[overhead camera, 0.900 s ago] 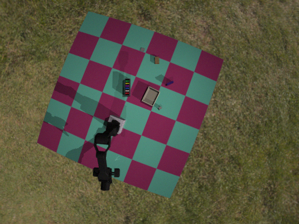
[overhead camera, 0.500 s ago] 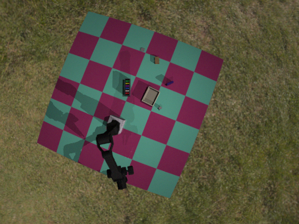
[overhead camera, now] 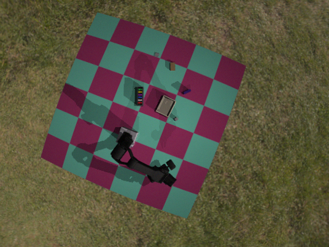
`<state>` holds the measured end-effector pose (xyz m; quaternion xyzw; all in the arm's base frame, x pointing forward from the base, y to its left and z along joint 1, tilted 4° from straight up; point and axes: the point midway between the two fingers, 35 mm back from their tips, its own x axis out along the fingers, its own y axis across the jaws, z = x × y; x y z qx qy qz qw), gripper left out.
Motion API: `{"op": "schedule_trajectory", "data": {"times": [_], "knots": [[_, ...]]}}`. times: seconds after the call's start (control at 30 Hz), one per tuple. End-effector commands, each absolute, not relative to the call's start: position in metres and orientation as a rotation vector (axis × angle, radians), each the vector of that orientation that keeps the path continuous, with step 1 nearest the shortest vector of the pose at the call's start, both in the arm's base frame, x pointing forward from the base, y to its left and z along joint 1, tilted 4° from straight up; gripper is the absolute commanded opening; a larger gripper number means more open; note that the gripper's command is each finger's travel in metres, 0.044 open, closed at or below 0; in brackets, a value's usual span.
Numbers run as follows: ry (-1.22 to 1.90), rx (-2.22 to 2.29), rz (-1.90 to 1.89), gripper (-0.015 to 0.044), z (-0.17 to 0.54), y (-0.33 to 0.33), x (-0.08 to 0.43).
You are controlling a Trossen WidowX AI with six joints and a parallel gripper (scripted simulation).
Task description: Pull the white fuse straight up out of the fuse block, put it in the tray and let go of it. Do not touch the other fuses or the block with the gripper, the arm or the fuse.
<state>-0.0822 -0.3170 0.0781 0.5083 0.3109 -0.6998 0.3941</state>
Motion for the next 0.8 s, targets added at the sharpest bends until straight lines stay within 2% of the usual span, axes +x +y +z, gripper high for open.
{"op": "schedule_trajectory", "data": {"times": [0.0,0.37,0.77], "knots": [[0.828,1.267,-1.701,0.0074,0.073,-0.320,-0.044],[0.964,1.185,-1.429,0.0074,0.056,-0.290,0.120],[1.144,1.058,-1.163,0.0074,0.039,-0.168,0.253]]}}
